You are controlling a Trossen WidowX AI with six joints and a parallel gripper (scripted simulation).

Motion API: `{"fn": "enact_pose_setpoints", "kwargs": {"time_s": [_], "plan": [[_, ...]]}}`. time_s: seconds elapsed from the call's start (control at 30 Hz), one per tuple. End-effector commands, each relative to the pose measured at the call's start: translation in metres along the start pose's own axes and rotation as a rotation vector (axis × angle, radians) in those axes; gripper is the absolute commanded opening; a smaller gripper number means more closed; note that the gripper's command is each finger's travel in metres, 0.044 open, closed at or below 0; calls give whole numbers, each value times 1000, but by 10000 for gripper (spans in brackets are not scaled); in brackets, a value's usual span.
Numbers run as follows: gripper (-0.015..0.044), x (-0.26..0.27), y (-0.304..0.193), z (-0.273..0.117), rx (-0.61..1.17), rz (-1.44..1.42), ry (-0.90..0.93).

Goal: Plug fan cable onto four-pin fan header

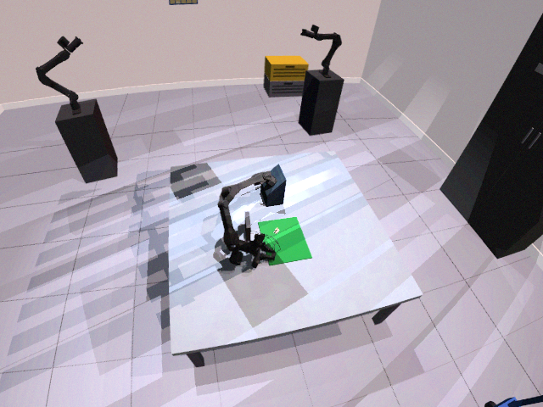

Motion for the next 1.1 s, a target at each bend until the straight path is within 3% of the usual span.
{"fn": "enact_pose_setpoints", "kwargs": {"time_s": [0.0,1.07], "plan": [[0,0,-4,2,-5,2,4],[0,-2,-12,2,0,0,1]]}}
Point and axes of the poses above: the point midway between the two fingers, 35 mm back from their tips, its own z axis out along the fingers, its own x axis across the jaws, y = z × x, the point moved 1 cm from there along -z, back along the fingers, and after that the axes turned 10 degrees about z, right-handed, at the moved point
